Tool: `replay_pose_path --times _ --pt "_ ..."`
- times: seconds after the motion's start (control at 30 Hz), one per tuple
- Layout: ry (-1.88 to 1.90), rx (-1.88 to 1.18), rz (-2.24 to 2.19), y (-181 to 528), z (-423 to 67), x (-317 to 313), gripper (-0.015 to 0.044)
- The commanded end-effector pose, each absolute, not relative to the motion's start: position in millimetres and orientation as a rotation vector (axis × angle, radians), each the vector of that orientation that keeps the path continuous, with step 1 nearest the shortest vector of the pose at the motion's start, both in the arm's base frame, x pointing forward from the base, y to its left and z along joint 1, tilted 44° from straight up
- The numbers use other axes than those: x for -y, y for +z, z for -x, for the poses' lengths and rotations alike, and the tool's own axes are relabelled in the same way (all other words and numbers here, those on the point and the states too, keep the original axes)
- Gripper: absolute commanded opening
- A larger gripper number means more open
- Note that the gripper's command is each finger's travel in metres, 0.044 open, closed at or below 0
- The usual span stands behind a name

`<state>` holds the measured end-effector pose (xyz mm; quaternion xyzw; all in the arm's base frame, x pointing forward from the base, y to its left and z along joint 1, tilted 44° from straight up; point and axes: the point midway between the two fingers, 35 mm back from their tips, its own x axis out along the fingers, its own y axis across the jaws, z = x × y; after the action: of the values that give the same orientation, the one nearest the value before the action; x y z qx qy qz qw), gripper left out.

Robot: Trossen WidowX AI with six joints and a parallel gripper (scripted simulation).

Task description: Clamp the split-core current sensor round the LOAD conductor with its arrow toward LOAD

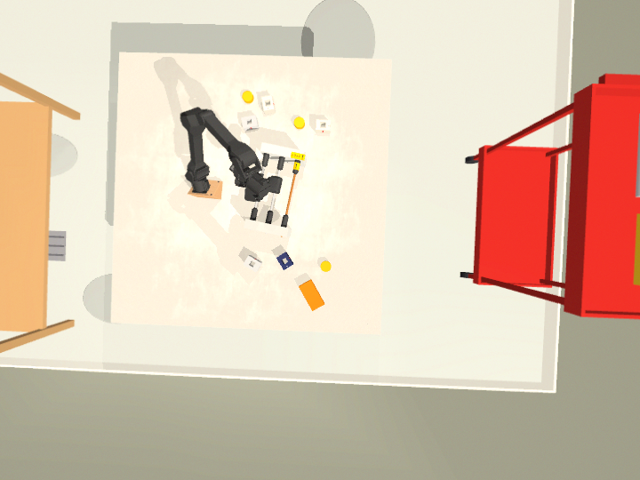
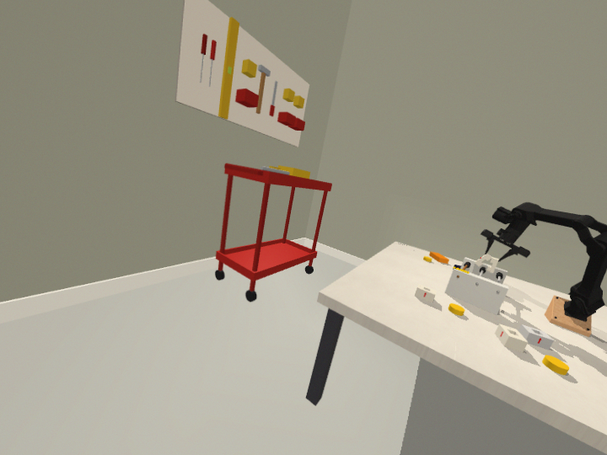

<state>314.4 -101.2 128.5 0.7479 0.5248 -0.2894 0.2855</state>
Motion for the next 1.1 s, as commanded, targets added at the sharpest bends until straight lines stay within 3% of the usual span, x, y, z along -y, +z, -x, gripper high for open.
replay_pose_path --times 0.0,0.23,1.07 --pt "-0.763 -1.398 -2.008 124.7 -340.7 101.4 0.0" --pt "-0.754 -1.401 -2.012 115.8 -376.3 97.1 0.0" --pt "-0.753 -1.4 -2.012 90.3 -388.5 75.4 0.0"
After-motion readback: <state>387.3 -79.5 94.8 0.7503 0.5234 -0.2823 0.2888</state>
